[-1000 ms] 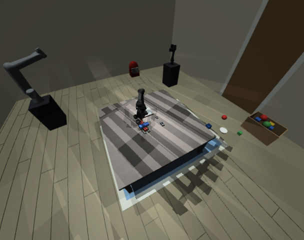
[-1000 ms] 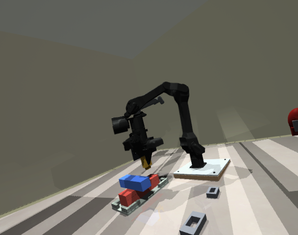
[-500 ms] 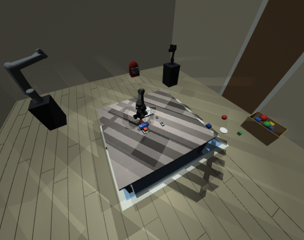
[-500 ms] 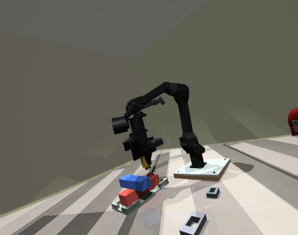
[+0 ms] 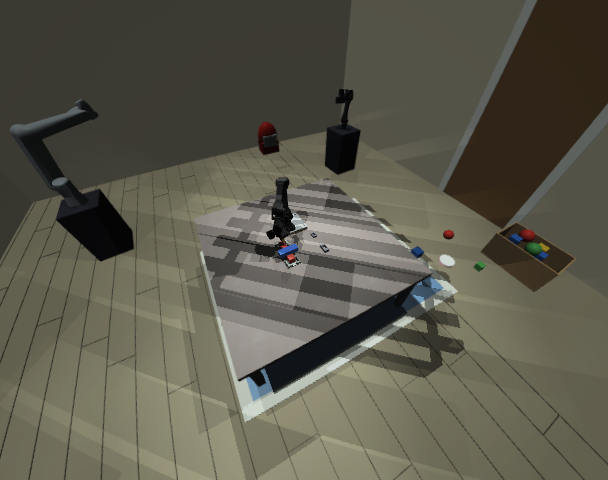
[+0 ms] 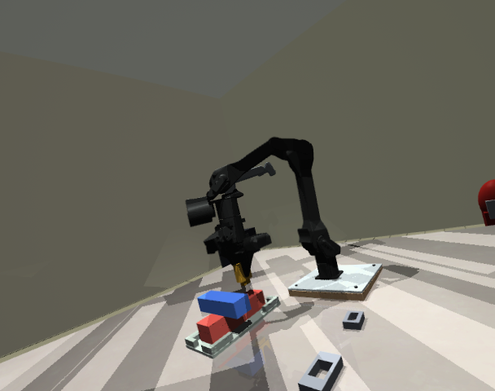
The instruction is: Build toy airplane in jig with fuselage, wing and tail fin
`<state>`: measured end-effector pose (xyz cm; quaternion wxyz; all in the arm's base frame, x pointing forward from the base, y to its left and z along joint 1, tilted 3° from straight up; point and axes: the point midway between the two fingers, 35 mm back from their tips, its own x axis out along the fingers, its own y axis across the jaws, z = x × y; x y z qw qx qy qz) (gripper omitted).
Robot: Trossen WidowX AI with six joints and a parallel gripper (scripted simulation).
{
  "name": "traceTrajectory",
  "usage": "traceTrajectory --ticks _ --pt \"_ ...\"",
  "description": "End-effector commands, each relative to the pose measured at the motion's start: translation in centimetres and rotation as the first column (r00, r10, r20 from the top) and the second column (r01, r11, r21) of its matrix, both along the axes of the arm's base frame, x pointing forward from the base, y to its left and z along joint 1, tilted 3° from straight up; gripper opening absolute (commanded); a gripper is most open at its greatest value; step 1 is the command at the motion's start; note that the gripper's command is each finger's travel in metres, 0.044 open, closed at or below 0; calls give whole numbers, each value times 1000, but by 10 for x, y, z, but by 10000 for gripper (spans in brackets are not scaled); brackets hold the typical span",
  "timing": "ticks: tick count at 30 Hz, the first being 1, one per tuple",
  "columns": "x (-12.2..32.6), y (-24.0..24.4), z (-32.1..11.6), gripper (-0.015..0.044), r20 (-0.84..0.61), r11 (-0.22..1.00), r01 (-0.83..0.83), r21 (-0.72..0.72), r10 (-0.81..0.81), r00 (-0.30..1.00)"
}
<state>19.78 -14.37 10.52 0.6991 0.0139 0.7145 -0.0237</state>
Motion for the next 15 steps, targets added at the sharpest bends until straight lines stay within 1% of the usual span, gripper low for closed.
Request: traceTrajectory --ticks 1,15 --pt "-1 0 -8 65 -5 1000 -3 0 3 1000" --pt "-2 0 -31 65 -5 1000 -3 0 3 1000"
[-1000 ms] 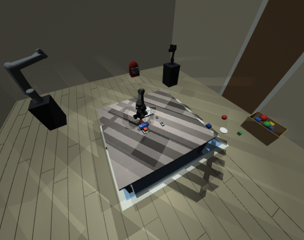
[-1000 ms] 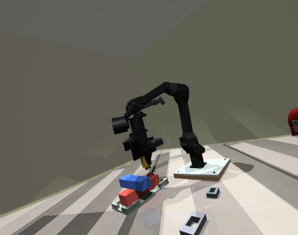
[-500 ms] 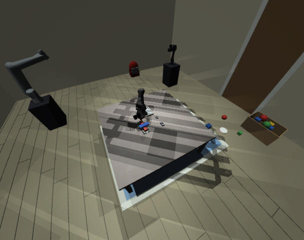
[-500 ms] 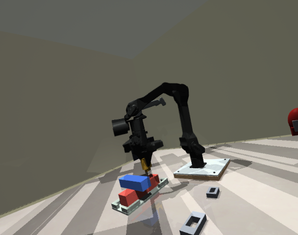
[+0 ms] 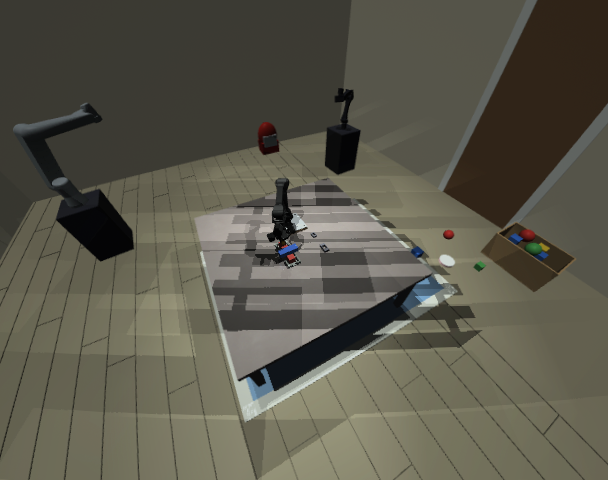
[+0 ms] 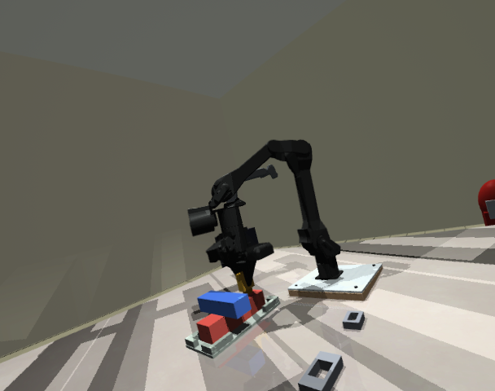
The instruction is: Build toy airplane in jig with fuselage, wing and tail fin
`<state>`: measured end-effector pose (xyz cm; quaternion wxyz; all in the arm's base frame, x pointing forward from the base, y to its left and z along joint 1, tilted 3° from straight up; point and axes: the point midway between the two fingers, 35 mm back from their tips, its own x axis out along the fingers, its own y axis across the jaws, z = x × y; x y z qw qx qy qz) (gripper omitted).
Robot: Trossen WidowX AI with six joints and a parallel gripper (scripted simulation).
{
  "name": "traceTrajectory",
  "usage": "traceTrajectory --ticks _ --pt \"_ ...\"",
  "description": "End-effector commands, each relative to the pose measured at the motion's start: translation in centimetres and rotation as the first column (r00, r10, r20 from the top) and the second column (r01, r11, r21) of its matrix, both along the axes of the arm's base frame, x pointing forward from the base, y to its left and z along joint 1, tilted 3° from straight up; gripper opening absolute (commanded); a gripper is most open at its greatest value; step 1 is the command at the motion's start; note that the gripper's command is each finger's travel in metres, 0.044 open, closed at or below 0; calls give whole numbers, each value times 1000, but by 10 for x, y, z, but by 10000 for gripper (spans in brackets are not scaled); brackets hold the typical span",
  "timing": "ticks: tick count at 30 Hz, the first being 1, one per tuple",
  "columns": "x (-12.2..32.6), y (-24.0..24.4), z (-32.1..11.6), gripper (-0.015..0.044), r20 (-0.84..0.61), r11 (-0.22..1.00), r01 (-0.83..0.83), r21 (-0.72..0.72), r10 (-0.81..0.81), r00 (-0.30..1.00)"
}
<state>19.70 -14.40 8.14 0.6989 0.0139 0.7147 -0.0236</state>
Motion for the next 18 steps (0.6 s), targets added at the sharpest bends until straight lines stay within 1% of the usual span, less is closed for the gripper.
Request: traceTrajectory --ticks 1,6,7,11,13,16,18 --pt "-1 0 -8 65 -5 1000 -3 -1 3 1000" --pt "-1 0 -9 65 -5 1000 -3 -1 3 1000" --pt "-1 0 -7 78 -3 1000 0 2 0 1000" --pt "-1 0 -7 51 -3 1000 0 2 0 1000" --pt "-1 0 -7 0 -3 1000 0 2 0 1000" --pt "-1 0 -7 0 -3 1000 0 2 0 1000" --pt "-1 0 -7 52 -3 1000 0 2 0 1000"
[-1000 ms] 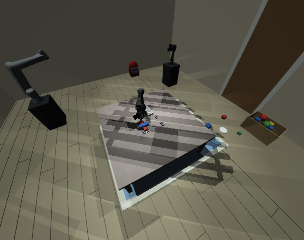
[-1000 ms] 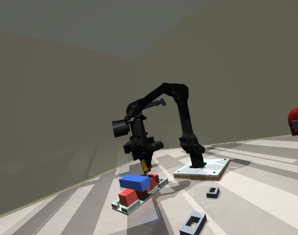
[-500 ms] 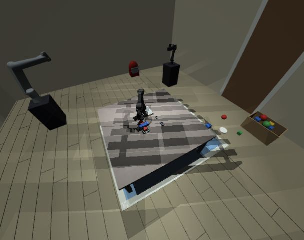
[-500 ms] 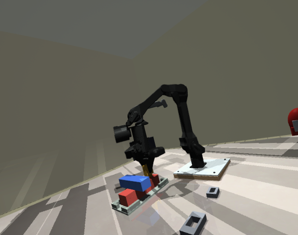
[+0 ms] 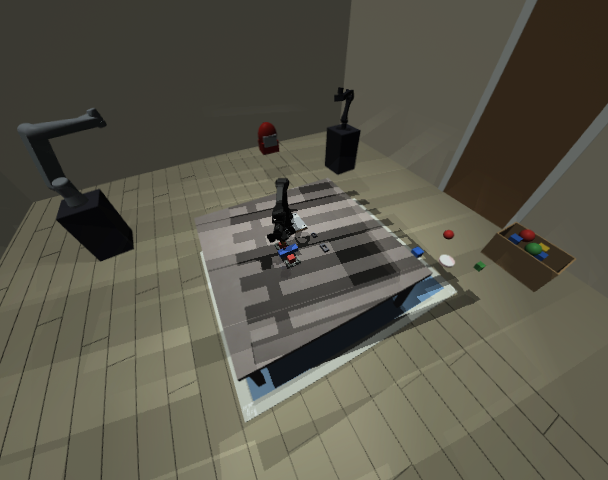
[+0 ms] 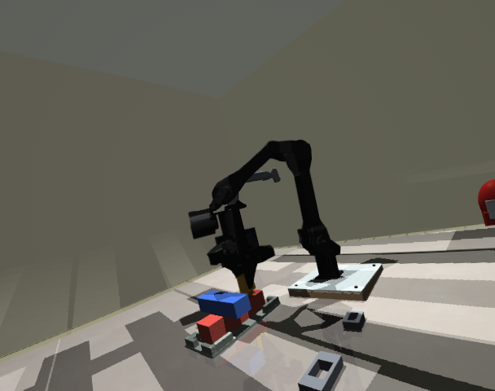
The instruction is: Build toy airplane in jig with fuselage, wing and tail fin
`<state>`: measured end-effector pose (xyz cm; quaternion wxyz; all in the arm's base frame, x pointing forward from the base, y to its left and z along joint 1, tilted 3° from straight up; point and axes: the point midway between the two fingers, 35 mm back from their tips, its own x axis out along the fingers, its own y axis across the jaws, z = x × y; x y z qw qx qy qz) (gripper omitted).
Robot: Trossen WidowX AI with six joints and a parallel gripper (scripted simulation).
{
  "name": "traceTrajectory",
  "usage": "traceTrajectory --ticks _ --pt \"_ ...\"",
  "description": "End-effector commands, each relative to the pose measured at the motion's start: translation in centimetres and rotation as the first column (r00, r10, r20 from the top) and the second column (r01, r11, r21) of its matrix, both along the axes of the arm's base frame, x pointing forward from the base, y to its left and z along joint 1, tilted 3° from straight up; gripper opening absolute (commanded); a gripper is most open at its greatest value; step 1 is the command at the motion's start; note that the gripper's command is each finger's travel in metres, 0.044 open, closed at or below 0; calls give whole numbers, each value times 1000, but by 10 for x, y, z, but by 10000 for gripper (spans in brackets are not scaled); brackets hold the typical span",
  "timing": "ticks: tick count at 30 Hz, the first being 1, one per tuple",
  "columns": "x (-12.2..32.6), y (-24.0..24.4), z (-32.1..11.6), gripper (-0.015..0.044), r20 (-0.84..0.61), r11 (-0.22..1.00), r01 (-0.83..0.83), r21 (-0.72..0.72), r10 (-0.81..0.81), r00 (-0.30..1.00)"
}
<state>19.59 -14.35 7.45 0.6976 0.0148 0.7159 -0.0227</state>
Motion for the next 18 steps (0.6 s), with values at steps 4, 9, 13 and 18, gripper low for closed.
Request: traceTrajectory --ticks 4,9,13,18 --pt "0 0 0 157 1 1000 0 -1 0 1000" --pt "0 0 0 260 1 1000 0 -1 0 1000" --pt "0 0 0 260 1 1000 0 -1 0 1000" --pt "2 -1 9 260 1 1000 0 -1 0 1000"
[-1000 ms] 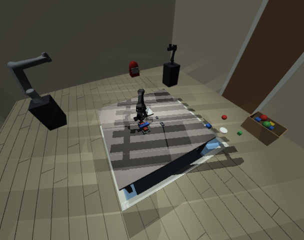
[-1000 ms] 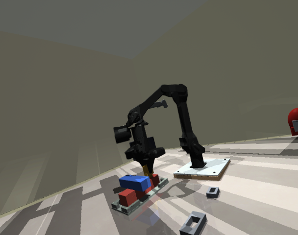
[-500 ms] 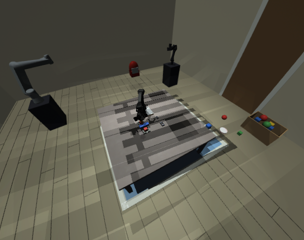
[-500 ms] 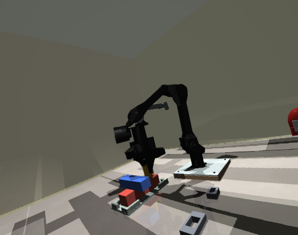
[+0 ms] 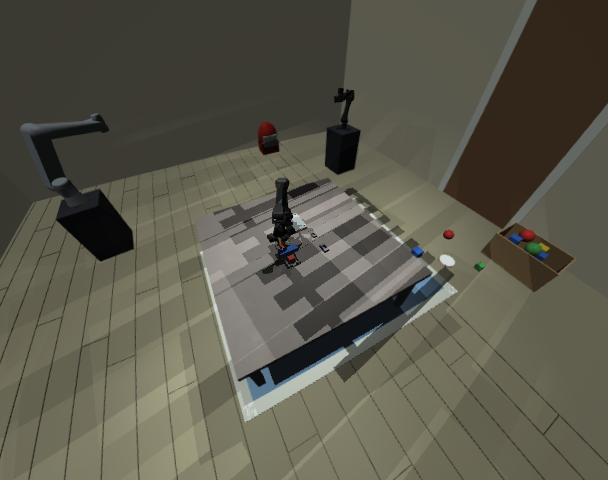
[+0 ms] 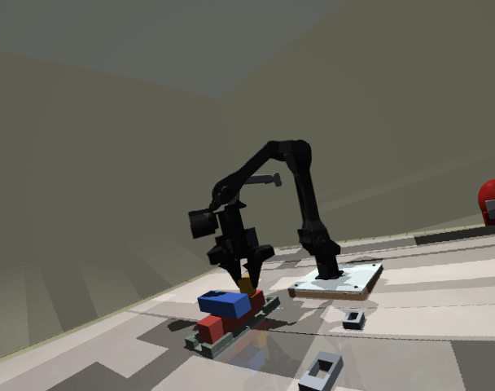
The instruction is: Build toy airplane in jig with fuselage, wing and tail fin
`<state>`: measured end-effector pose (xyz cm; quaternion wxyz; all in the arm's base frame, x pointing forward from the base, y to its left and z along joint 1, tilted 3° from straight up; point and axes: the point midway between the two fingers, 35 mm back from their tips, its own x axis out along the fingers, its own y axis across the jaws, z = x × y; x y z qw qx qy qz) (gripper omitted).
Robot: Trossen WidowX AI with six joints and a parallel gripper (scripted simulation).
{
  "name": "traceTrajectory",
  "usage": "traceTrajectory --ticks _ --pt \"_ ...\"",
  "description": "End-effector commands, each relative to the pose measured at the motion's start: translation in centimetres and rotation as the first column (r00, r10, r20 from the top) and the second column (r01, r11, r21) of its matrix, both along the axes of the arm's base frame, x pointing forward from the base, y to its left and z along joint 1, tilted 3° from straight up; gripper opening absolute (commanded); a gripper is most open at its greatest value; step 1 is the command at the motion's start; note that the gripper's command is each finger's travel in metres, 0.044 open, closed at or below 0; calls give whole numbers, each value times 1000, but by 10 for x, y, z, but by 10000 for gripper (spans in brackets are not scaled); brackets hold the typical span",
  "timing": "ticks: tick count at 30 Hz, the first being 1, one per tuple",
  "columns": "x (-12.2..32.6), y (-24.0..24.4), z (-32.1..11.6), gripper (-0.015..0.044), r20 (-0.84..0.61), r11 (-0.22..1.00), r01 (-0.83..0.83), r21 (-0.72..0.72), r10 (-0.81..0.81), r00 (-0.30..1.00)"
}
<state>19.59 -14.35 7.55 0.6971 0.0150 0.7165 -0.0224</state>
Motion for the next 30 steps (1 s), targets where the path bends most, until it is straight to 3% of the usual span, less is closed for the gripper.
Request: traceTrajectory --ticks 1,7,30 --pt "3 -1 18 260 2 1000 0 -2 0 1000" --pt "3 1 88 260 0 1000 -3 -4 3 1000" --pt "6 0 90 260 1 1000 -3 -4 3 1000"
